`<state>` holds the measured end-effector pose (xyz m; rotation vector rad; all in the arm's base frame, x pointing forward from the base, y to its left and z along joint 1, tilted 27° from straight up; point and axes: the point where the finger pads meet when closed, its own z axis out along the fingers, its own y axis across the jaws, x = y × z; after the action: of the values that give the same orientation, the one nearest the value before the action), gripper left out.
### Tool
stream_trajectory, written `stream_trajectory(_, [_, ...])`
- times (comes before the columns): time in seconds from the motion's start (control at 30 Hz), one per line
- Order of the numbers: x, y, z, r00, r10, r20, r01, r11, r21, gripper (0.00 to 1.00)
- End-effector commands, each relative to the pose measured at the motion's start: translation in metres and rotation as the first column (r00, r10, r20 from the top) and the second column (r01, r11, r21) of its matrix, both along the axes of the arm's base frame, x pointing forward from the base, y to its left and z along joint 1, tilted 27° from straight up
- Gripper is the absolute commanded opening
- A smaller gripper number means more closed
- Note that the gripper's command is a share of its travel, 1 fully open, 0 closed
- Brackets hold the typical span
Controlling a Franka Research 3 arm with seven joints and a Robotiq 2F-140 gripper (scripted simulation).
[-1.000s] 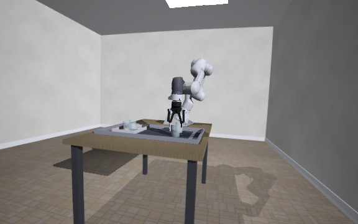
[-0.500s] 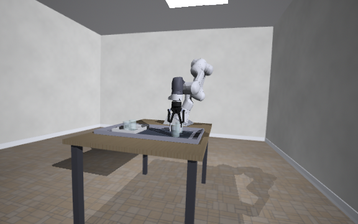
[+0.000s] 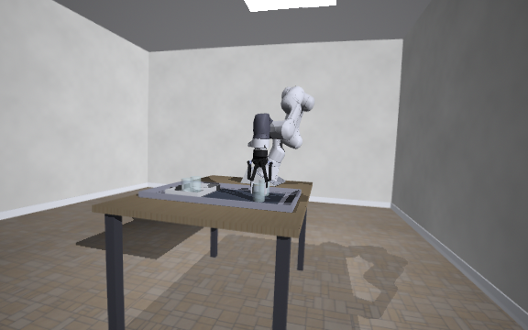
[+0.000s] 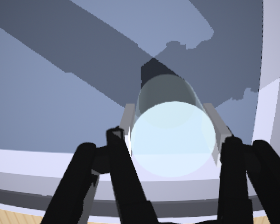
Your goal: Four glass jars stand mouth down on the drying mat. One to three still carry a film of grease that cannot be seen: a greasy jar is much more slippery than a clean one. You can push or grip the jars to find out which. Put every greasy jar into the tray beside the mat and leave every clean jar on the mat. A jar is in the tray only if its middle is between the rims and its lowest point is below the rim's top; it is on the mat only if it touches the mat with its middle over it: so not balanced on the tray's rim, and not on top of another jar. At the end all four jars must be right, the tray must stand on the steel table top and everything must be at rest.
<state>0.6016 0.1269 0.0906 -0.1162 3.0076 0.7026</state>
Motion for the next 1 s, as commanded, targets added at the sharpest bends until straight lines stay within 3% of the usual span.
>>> stream_trajectory(0.0, [0.0006,0.0008,-0.0006,1.0,0.002,0.003,-0.002,1.0,0.001,0.42])
stream_trajectory(0.97, [0.0006,0.0008,-0.0006,1.0,0.002,0.003,-0.002,1.0,0.001,0.36])
